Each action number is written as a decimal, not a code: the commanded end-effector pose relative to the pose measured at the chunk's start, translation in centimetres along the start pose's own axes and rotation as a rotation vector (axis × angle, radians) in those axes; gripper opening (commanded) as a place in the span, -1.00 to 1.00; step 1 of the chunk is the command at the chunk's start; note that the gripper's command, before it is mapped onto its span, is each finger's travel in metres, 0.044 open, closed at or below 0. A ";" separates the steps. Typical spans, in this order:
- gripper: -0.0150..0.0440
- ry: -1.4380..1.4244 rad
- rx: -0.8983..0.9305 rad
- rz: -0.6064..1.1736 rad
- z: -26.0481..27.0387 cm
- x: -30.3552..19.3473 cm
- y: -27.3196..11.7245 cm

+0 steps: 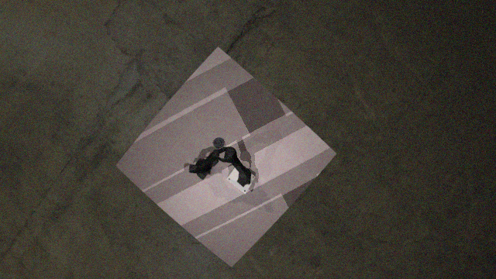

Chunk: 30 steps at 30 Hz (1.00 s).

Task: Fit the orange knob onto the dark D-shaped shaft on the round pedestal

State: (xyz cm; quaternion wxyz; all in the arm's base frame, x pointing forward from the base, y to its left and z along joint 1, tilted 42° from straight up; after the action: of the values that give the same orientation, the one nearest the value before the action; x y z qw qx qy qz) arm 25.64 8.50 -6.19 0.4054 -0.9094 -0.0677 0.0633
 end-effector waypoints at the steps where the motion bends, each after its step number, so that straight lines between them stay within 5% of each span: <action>1: 0.09 -0.002 -0.002 -0.002 0.0 0.0 0.0; 6: -0.03 -0.002 -0.002 -0.002 0.0 0.0 0.0; 12: -0.49 -0.003 0.003 -0.004 0.2 0.5 -2.3; 30: -0.49 -0.004 0.004 -0.002 0.1 0.1 -14.1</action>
State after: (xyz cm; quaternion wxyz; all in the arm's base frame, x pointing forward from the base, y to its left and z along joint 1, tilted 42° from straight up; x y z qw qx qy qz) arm 24.83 17.34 3.23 0.4045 -0.9093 -0.0697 0.0688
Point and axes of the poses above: the point midway between the two fingers, 35 mm back from their tips, its own y axis out along the fingers, its own z axis across the jaws, x = y × z, the point moved 7 cm from there along -y, back along the fingers, and after that the axes turned 9 degrees about -y, right-handed, at the moved point
